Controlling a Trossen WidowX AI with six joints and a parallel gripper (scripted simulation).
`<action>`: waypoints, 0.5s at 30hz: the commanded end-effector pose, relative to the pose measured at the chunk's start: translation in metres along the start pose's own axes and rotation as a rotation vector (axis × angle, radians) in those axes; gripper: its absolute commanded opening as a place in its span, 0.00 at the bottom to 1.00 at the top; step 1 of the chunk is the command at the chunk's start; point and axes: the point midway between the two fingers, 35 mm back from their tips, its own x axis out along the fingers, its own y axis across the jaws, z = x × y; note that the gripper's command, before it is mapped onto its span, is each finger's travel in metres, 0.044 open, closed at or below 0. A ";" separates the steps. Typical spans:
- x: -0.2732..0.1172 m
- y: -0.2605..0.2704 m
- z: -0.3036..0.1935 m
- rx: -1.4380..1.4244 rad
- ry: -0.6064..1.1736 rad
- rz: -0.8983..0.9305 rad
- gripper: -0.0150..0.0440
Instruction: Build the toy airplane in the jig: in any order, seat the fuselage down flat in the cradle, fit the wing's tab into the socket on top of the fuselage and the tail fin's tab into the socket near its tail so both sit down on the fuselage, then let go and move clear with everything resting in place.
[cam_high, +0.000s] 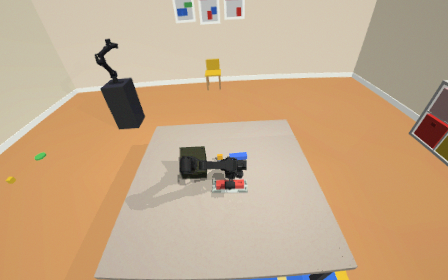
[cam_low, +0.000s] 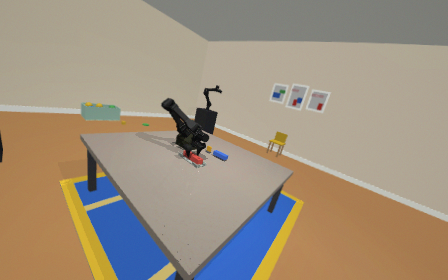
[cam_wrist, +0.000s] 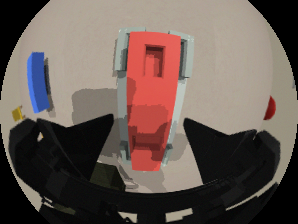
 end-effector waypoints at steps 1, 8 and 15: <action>-0.002 0.000 0.001 0.001 -0.001 0.001 1.00; -0.096 0.002 0.002 -0.007 0.004 0.004 1.00; -0.105 0.005 0.003 -0.008 0.004 0.001 1.00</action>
